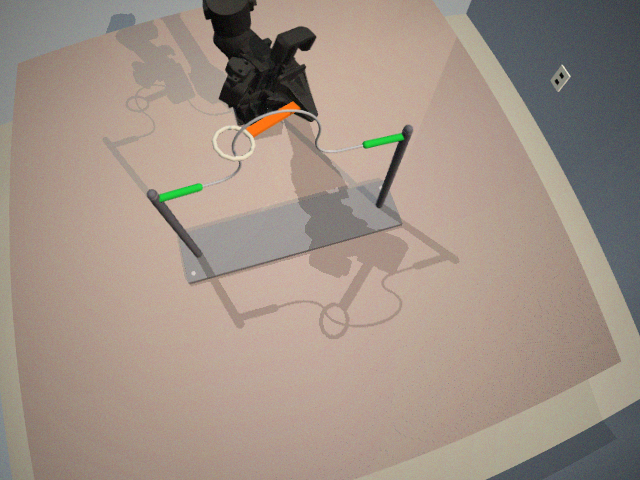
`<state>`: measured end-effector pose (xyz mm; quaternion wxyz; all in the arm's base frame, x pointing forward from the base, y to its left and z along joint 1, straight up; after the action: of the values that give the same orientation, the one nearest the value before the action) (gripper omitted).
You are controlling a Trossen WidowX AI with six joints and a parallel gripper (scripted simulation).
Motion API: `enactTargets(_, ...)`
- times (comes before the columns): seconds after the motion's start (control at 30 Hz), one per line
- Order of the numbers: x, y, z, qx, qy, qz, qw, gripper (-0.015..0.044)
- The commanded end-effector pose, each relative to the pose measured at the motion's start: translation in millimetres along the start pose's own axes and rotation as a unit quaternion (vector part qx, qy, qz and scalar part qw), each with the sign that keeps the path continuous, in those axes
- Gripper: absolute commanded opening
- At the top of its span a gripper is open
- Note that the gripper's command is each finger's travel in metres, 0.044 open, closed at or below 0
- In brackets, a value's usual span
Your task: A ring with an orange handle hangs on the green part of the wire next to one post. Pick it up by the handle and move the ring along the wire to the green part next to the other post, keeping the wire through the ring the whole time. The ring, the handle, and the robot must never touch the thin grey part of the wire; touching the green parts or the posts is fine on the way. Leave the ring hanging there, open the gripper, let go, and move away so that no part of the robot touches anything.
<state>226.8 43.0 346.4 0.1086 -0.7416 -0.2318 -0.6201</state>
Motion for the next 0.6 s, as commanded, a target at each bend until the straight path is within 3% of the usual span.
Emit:
enactTargets(0.0,-0.4,0.5,0.3,-0.005,-0.014,-0.026,1.000,-0.0150)
enactTargets(0.57,-8.5,2.6,0.4,-0.026,-0.087,-0.146,0.985,-0.0150)
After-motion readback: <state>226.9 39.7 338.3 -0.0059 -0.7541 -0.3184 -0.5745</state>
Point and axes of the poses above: the point midway between the two fingers, 35 mm back from their tips, its own z axis out along the fingers, its own x axis across the jaws, y = z × x, the point moved 4 cm from there along -z, back along the fingers, and after that the axes turned 10 degrees about z, right-handed, at the moved point
